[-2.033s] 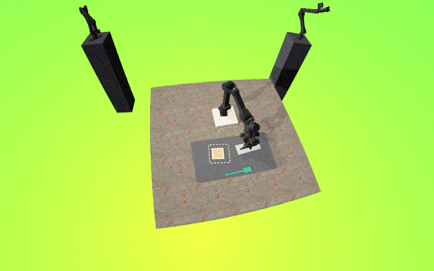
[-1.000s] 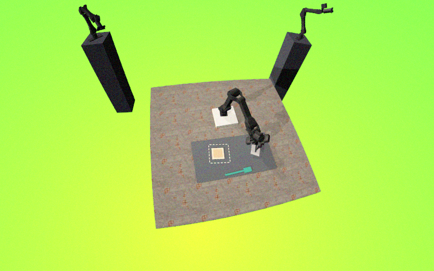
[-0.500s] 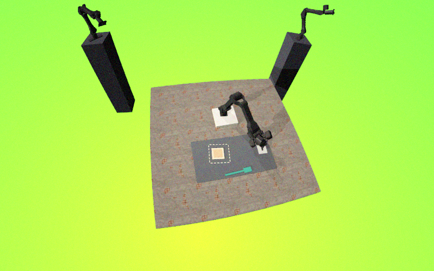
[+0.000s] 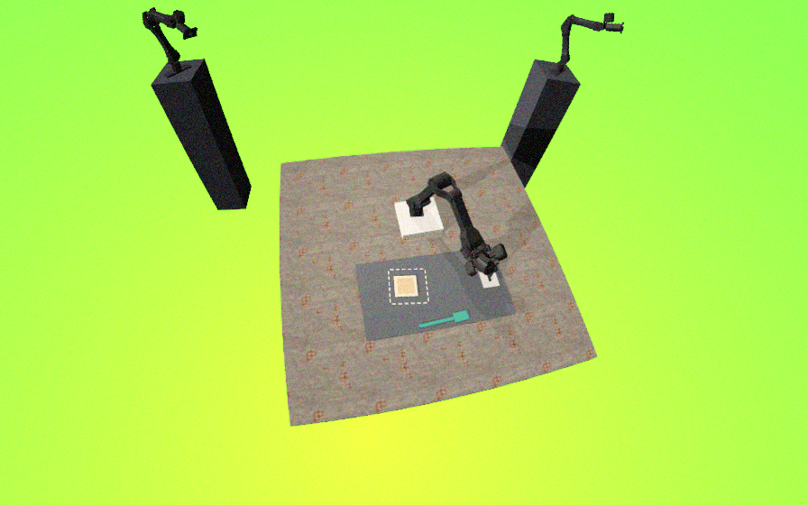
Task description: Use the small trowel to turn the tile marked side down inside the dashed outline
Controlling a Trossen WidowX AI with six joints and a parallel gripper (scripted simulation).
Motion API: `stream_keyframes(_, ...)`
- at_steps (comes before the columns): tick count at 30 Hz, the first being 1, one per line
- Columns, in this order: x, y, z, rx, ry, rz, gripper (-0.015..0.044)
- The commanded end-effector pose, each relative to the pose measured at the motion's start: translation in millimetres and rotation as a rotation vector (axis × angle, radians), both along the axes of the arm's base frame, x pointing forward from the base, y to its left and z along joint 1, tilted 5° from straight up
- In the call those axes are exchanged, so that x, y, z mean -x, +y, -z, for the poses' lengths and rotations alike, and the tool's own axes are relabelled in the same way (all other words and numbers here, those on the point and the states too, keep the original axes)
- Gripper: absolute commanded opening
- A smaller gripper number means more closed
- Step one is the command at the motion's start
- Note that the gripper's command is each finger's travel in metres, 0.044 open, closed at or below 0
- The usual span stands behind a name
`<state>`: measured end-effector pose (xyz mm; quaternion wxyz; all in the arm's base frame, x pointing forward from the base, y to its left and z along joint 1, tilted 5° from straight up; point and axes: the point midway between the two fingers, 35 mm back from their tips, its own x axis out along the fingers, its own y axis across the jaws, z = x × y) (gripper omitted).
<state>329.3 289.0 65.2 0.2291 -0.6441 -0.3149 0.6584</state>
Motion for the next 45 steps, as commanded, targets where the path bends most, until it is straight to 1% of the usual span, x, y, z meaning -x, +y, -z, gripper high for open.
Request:
stream_keyframes(1, 0.7, 0.6, 5.3, -0.011, 0.002, -0.006, 0.0)
stream_keyframes(16, 0.4, -1.2, 26.9, -0.011, 0.002, -0.006, 0.0)
stream_keyframes(27, 0.4, -1.2, 26.9, -0.011, 0.002, -0.006, 0.0289)
stream_keyframes(28, 0.4, -1.2, 26.9, -0.011, 0.002, -0.006, 0.03)
stream_keyframes(37, 0.2, -2.0, 26.1, -0.01, 0.002, -0.006, 0.03)
stream_keyframes(45, -4.4, -40.8, -10.9, -0.004, 0.001, -0.003, 0.03)
